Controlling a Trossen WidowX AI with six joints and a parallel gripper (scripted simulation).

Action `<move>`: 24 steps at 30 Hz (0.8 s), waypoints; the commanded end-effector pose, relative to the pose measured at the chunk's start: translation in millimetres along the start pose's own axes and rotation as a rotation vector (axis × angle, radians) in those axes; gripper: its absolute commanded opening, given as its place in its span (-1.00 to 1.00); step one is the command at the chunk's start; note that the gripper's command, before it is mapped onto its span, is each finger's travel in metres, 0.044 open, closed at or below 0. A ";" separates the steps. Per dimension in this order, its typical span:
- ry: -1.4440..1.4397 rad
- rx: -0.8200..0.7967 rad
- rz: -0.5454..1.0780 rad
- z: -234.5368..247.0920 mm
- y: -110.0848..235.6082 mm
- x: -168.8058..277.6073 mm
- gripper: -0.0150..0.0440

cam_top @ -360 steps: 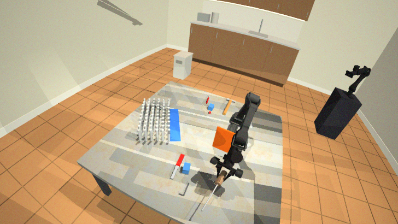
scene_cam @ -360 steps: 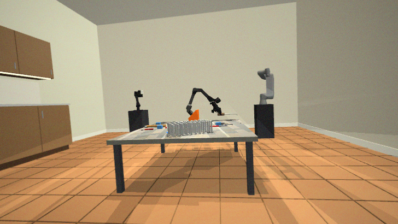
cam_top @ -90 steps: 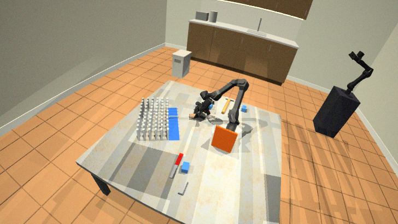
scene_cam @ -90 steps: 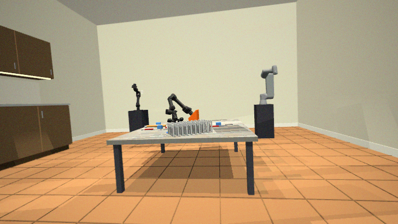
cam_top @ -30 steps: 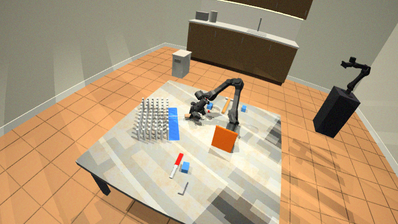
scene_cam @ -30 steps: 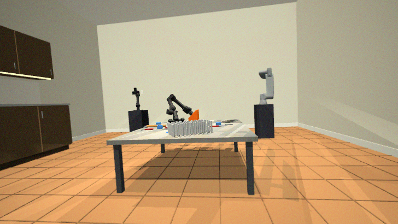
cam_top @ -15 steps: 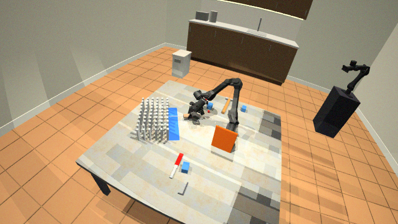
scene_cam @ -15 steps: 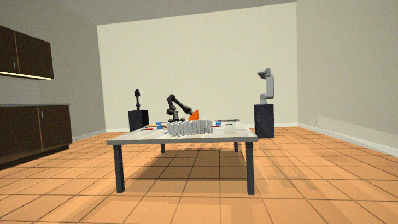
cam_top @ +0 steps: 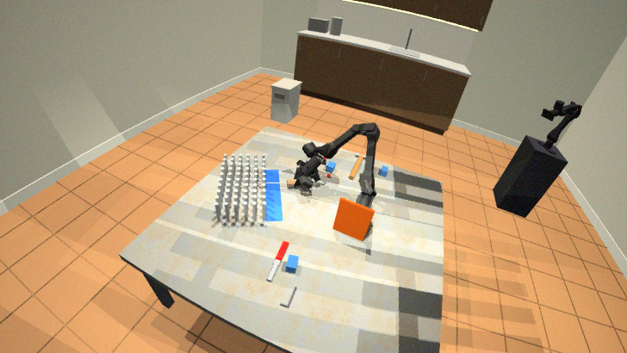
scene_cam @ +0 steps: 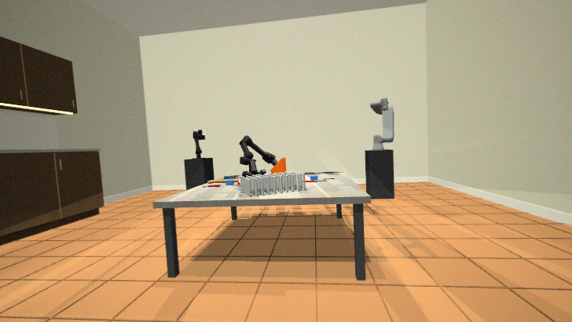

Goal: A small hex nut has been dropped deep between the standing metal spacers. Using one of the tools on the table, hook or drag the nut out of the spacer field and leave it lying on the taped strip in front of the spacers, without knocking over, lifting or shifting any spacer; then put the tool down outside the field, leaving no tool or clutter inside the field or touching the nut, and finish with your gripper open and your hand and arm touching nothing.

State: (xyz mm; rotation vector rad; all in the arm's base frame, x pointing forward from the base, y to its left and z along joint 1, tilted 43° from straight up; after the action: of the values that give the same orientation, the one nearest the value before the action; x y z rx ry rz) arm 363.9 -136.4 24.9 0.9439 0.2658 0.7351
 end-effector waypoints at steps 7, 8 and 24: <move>-0.002 -0.015 0.011 4.9 -1.9 10.8 -0.49; -0.002 -0.015 0.011 4.9 -2.3 11.4 -0.49; -0.003 -0.015 0.012 4.9 -8.5 21.2 -0.49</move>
State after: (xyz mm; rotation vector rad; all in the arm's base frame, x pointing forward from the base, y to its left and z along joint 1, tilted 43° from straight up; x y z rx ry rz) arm 378.7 -130.2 18.7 0.9442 0.2650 0.7355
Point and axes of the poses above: the point midway between the two fingers, 35 mm back from their tips, its own y axis back along the fingers, its own z axis across the jaws, x = y × z, the point moved 1 cm from there along y, back along the fingers, and after that the axes turned 1 degree about -y, right-handed, at the moved point
